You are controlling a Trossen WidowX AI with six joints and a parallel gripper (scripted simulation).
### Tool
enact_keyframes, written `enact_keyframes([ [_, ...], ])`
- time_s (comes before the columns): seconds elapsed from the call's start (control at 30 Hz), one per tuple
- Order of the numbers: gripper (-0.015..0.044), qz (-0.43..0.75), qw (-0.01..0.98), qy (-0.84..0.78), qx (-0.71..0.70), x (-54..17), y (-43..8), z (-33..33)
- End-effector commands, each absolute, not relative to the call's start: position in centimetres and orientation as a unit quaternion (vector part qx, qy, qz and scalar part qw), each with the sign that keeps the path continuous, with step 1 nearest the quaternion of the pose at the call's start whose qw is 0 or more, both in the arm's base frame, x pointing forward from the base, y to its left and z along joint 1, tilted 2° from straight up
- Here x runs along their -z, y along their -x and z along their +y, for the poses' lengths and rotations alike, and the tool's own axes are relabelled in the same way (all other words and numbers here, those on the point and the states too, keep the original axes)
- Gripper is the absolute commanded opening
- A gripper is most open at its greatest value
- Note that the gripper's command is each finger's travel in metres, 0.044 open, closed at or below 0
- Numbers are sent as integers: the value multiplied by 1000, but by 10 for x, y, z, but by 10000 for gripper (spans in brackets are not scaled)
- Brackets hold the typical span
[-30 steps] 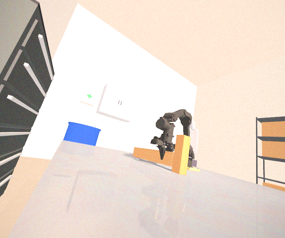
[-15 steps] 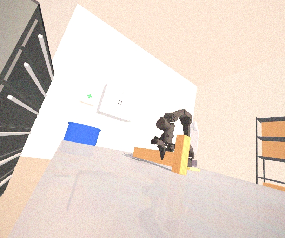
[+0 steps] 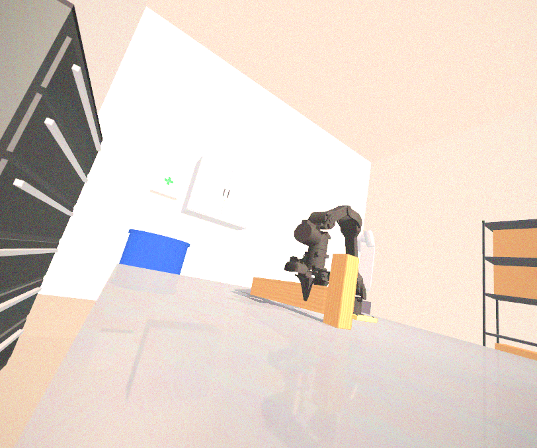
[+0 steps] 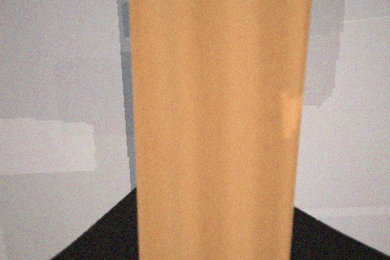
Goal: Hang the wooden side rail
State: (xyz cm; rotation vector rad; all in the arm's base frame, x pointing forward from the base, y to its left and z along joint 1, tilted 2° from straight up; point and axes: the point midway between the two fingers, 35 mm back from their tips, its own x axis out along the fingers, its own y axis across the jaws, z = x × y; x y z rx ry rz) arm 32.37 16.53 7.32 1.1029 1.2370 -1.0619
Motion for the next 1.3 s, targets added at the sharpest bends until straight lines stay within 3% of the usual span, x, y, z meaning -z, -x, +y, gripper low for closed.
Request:
enact_keyframes([
  [0.0,0,523,552,-469,448,-74,-324,167],
  [1.27,0,524,552,-469,448,-75,-323,171],
])
